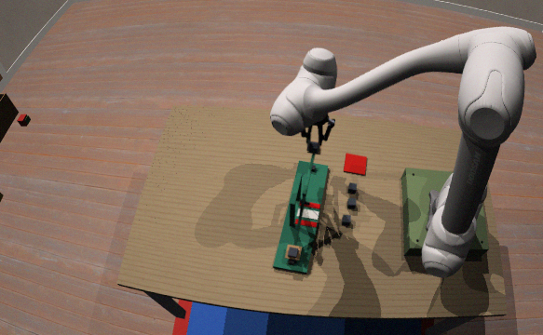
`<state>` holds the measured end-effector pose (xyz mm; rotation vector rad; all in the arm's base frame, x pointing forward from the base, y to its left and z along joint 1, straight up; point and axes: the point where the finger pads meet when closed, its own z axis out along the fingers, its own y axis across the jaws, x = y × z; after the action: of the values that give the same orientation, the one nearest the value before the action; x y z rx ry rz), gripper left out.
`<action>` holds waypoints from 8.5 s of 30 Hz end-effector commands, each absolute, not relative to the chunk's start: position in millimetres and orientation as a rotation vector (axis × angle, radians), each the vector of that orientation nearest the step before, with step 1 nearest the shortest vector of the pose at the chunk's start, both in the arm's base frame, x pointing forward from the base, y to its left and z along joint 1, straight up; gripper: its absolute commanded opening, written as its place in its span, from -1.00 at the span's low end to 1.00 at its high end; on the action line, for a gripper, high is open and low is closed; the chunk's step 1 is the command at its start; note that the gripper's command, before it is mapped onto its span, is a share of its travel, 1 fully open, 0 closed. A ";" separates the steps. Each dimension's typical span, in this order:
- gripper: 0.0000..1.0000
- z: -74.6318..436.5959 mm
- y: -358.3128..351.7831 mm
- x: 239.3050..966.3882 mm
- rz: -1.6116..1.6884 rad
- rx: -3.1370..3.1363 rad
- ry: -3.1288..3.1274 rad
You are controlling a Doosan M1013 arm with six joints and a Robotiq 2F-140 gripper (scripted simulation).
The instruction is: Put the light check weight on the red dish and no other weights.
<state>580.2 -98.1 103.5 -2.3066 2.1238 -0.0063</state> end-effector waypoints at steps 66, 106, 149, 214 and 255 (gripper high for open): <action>-0.51 56.5 88.7 414.9 -0.001 -2.285 2.148; -0.51 6.1 170.3 386.0 -0.002 -2.285 2.148; -0.51 -35.6 170.3 387.4 -0.002 -2.285 2.148; -0.51 -35.6 168.1 385.6 -0.002 -2.285 2.149; -0.51 -35.6 167.4 386.6 -0.002 -2.284 2.150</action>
<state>384.4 168.6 -35.4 -2.2878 2.1526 0.0047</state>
